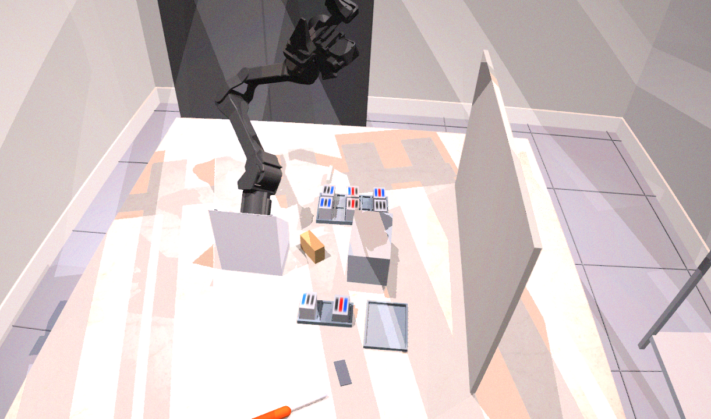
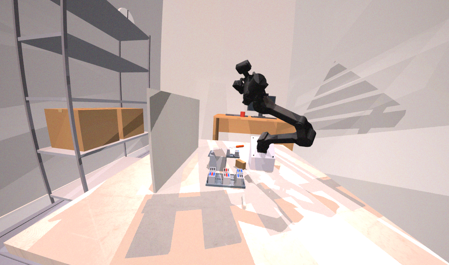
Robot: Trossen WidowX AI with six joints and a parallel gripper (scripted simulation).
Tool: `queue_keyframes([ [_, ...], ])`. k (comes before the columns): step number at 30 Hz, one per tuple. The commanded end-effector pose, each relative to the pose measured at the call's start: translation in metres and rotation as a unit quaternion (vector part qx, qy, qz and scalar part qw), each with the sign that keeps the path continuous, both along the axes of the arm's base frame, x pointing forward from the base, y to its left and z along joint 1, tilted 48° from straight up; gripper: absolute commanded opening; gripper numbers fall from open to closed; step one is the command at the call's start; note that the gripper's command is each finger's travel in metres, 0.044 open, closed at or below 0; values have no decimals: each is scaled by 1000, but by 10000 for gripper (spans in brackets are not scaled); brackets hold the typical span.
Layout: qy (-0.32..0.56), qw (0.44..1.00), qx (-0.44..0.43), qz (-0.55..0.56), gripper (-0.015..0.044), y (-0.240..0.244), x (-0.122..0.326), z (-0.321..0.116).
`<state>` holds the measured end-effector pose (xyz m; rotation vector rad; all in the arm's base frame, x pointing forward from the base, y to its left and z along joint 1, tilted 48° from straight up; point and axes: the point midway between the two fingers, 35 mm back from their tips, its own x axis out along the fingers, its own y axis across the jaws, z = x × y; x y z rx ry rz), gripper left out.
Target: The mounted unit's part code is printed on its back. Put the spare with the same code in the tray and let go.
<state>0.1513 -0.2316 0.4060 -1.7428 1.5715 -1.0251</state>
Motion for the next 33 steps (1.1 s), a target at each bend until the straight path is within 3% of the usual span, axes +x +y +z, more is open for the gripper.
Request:
queue_keyframes([
  [1,0,1000,0,0,426,0,0,0],
  [8,3,1000,6,18,440,-3,11,-3],
  [13,18,986,80,144,440,-15,87,-35],
  [19,19,935,239,262,440,-10,164,-102],
  [26,-1,824,479,303,440,24,217,-194],
  [33,-41,631,750,192,440,90,231,-279],
])
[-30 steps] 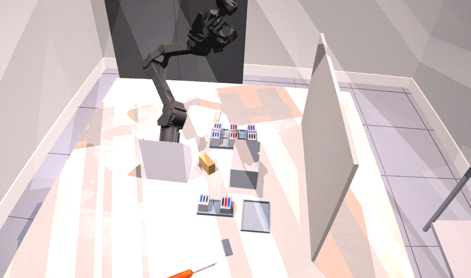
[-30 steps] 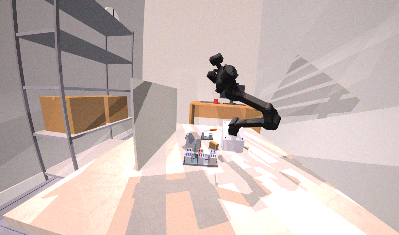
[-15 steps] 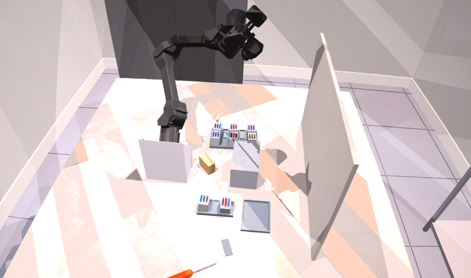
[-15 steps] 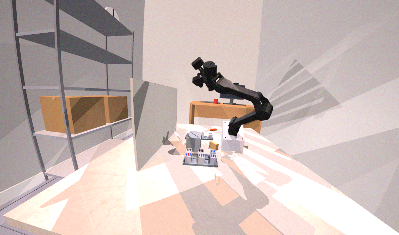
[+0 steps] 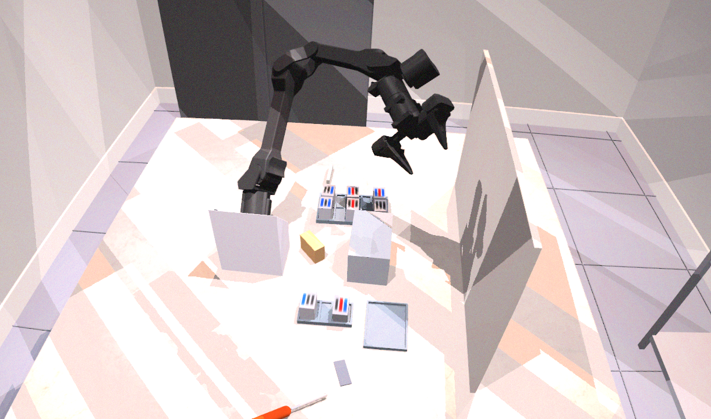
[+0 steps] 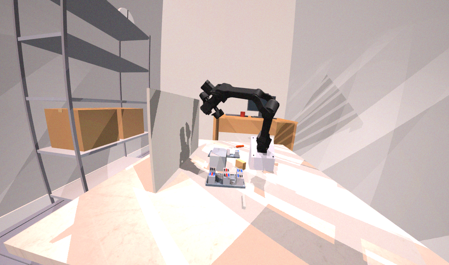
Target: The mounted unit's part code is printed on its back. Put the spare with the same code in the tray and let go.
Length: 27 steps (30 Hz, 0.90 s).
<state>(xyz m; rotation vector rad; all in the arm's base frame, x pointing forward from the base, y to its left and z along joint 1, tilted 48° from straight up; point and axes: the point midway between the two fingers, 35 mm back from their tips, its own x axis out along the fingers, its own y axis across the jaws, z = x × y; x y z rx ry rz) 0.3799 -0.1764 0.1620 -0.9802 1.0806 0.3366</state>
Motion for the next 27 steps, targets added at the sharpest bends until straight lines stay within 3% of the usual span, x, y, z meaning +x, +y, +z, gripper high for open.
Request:
queue_keyframes([
  [1,83,974,204,-56,440,45,2,-44],
  [4,160,920,337,-123,440,78,-2,-64],
  [8,287,781,495,-251,440,122,-7,-77],
  [10,328,723,532,-296,440,134,-6,-77],
  [27,333,715,536,-302,440,135,-6,-77],
])
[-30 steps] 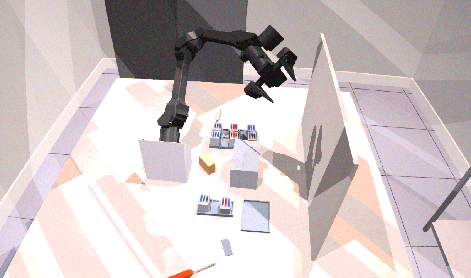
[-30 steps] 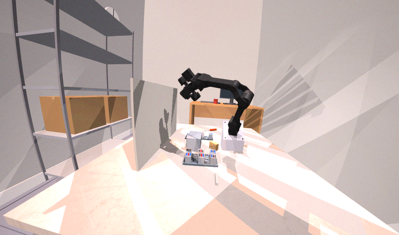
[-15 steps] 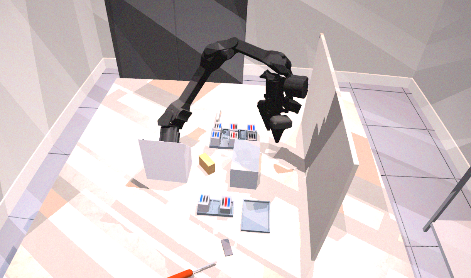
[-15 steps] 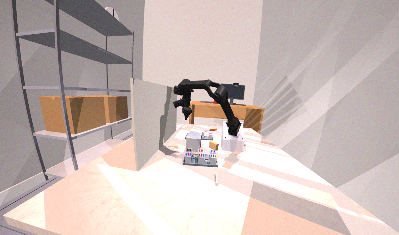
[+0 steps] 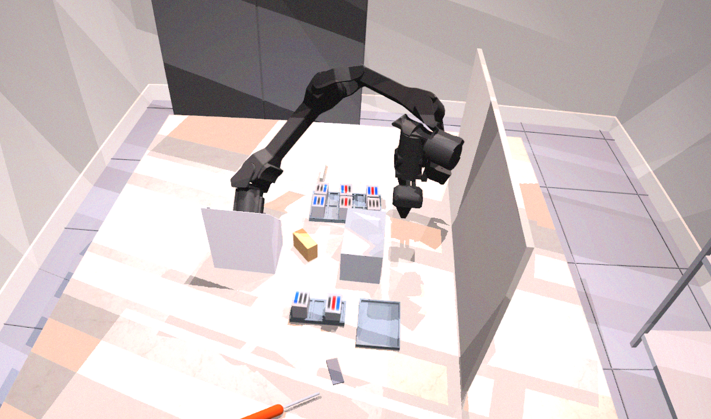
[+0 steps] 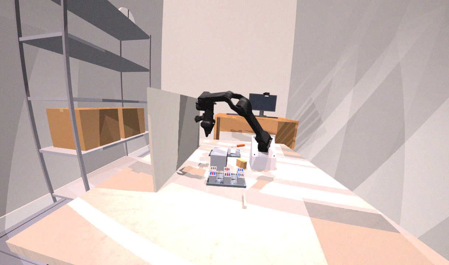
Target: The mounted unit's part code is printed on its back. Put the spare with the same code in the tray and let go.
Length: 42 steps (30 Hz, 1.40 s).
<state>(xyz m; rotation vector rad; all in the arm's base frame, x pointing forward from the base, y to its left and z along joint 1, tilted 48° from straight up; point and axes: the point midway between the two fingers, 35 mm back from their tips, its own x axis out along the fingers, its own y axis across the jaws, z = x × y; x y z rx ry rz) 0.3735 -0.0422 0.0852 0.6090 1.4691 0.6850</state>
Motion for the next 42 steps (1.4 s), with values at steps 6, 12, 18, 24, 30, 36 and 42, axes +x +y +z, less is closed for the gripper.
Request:
queue_keyframes([
  [6,5,1000,3,-3,440,1,0,0],
  [12,-35,999,3,33,440,13,-10,12],
  [18,-195,964,5,180,440,58,-60,52],
  [24,-345,883,9,318,440,98,-122,72],
  [30,-480,759,16,440,440,128,-190,70],
  [36,-530,696,20,484,440,137,-217,63],
  [42,-530,696,19,484,414,138,-217,62],
])
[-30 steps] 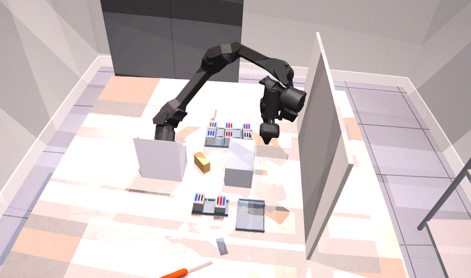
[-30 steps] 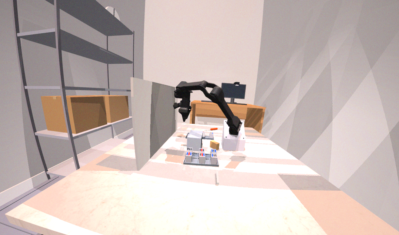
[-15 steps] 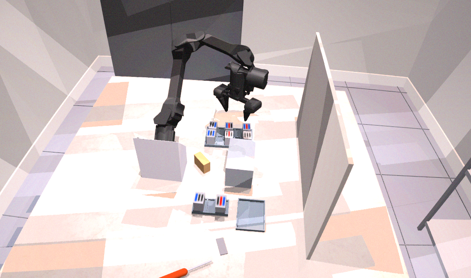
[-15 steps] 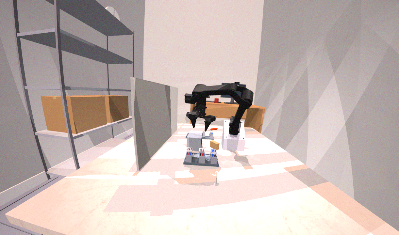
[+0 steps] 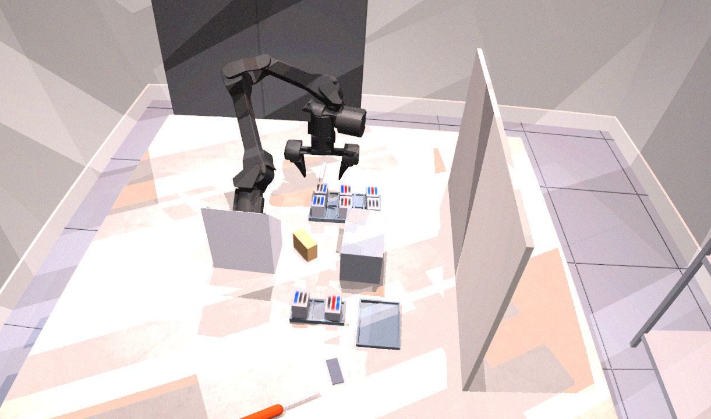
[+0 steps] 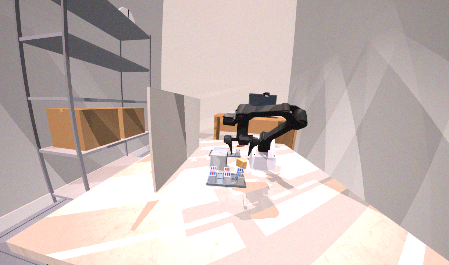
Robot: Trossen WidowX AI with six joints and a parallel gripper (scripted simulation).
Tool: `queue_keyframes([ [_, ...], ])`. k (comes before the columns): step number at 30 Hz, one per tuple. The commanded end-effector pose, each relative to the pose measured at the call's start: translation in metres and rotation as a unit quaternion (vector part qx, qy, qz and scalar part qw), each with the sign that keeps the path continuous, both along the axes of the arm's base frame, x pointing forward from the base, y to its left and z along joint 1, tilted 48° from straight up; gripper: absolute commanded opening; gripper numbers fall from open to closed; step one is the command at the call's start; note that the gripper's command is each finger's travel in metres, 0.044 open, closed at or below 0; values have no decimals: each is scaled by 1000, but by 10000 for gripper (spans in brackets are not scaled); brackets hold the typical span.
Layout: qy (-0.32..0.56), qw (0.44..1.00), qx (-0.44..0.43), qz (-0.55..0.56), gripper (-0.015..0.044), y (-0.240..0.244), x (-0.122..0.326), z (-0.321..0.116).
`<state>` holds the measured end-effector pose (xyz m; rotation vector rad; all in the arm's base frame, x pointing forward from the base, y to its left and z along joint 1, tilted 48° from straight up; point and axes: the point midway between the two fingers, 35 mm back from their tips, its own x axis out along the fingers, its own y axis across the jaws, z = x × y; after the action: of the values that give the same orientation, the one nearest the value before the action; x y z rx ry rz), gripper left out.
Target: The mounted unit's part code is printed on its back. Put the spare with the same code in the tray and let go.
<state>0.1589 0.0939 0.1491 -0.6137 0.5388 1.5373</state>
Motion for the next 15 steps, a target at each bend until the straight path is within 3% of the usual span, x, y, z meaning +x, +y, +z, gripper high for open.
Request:
queue_keyframes([
  [1,-6,1000,1,6,387,4,-3,-4],
  [5,-6,1000,0,6,300,21,-7,-17],
  [15,-6,1000,3,6,300,33,-11,-26],
])
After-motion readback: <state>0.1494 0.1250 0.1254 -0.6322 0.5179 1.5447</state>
